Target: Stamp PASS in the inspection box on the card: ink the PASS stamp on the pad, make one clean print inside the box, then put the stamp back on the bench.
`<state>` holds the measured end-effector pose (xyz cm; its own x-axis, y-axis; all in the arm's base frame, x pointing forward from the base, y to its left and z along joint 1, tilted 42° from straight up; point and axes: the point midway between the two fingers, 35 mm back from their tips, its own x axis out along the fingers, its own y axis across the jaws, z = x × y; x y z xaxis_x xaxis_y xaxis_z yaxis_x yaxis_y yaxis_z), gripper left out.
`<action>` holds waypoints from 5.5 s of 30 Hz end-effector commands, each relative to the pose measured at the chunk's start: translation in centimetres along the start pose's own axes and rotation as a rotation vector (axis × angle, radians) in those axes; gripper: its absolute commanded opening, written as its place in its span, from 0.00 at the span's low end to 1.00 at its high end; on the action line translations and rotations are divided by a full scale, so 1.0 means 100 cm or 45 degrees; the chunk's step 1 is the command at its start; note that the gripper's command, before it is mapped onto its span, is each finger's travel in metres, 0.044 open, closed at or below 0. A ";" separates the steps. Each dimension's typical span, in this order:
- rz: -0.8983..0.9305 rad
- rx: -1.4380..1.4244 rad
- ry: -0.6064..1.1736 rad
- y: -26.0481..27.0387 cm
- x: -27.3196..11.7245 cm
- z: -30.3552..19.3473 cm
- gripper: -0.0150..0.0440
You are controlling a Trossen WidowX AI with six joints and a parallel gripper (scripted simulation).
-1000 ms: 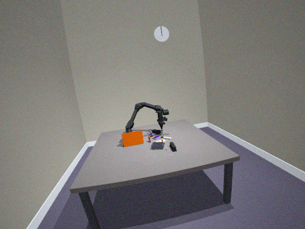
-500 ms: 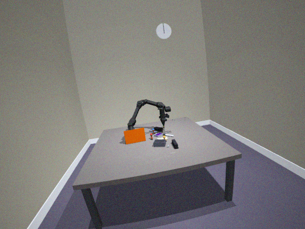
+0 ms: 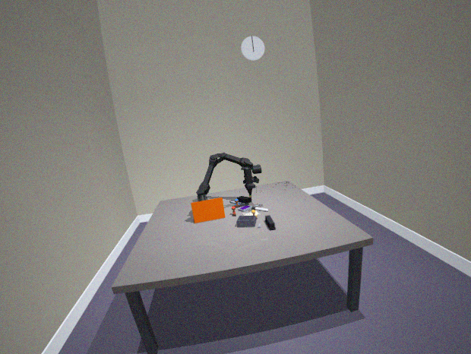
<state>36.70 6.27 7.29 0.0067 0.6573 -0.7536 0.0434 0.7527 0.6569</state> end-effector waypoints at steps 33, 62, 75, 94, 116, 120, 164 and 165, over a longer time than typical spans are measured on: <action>-0.009 -0.003 -0.002 -0.048 0.010 -0.058 0.25; -0.009 -0.005 -0.002 -0.048 0.029 -0.058 0.25; -0.008 -0.005 -0.002 -0.048 0.038 -0.058 0.25; -0.007 -0.007 -0.002 -0.047 0.050 -0.059 0.25; -0.006 -0.013 -0.002 -0.047 0.057 -0.059 0.25; -0.006 -0.013 -0.002 -0.047 0.058 -0.059 0.25; -0.006 -0.013 -0.002 -0.047 0.055 -0.059 0.25; -0.006 -0.013 -0.002 -0.047 0.055 -0.059 0.25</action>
<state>30.60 6.62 0.04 0.0062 0.6495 -0.7603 0.0357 0.7597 0.6493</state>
